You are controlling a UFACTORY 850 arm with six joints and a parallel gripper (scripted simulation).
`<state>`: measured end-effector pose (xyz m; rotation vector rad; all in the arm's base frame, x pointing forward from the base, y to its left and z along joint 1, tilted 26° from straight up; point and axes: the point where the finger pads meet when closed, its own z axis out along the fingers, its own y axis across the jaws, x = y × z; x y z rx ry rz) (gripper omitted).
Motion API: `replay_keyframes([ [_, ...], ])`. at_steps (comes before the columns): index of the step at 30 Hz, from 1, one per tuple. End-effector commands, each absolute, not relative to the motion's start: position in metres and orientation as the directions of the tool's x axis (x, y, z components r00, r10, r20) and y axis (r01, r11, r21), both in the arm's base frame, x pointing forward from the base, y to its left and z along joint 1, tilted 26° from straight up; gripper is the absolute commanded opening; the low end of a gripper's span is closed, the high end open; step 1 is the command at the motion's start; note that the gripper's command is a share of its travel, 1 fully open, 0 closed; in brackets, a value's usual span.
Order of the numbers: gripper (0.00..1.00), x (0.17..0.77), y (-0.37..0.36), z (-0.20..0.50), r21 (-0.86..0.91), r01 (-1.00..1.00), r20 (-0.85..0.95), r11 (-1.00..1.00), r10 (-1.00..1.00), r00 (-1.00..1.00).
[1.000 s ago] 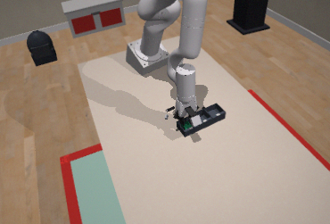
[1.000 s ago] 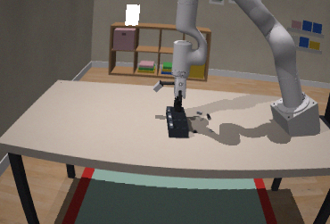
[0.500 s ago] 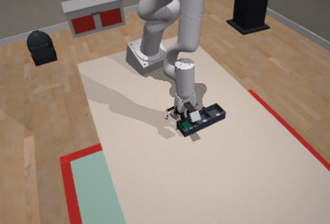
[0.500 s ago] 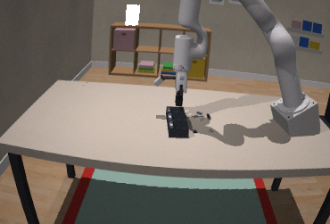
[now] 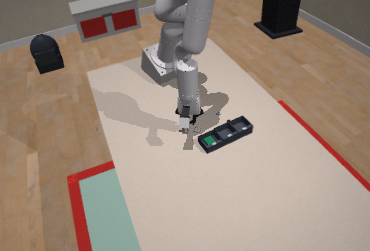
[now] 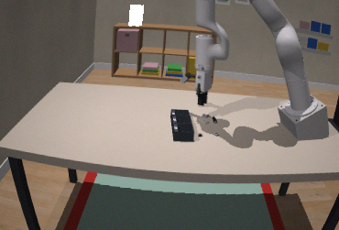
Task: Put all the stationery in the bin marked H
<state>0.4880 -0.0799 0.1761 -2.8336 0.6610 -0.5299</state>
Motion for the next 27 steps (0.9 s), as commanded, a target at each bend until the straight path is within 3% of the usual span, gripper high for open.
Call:
replay_keyframes([
  [1,0.29,0.4641,-0.0957,0.1651,-0.309,-0.461,0.311,-0.832,-0.546,0.778],
  [27,0.29,0.4681,-0.093,0.1671,-0.309,-0.461,0.311,-0.832,-0.546,0.778],
])
